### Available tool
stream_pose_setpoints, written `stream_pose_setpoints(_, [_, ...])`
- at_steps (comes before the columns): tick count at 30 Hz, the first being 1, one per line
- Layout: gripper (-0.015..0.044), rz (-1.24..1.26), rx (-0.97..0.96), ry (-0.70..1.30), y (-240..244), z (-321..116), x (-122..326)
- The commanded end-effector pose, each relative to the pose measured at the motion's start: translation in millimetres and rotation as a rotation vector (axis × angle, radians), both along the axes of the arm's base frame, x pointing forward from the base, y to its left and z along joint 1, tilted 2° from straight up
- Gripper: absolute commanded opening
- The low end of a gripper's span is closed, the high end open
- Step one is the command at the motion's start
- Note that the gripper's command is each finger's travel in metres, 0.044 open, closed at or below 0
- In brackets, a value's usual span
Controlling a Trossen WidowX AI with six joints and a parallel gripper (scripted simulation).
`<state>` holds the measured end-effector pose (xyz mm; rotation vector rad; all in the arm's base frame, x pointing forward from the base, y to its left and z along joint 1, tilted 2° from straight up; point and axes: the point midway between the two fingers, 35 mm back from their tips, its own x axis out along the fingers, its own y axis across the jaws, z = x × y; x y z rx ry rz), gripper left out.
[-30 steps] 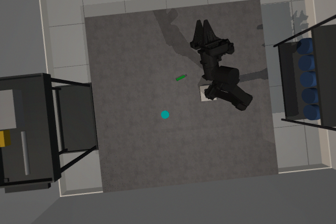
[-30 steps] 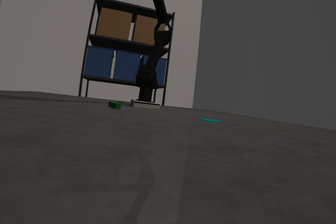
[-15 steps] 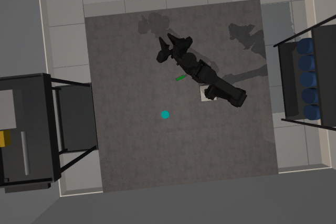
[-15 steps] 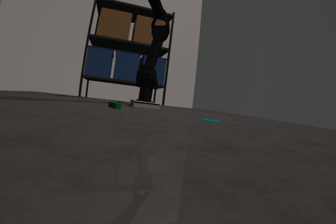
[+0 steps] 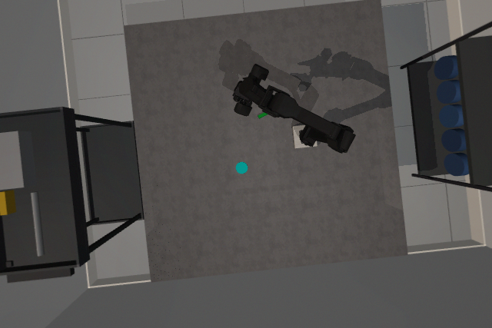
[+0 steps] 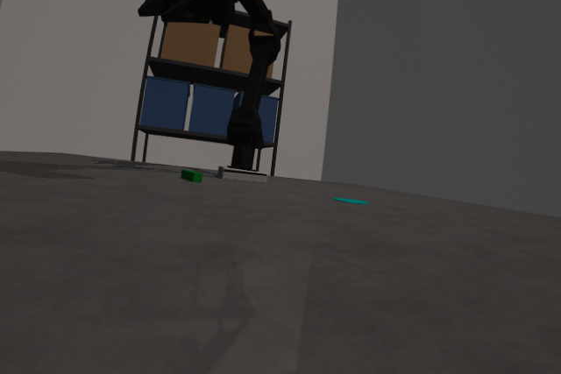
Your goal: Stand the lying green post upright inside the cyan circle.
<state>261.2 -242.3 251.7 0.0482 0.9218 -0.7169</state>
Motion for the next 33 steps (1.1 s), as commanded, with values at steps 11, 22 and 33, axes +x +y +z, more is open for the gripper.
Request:
stream_pose_setpoints(11, [0.0233,0.795,0.395,0.623,95,-116,-57])
stream_pose_setpoints(22, [0.0233,0.795,0.395,0.623,95,-116,-57])
stream_pose_setpoints(33, [0.0233,0.795,0.396,0.623,98,-234,-55])
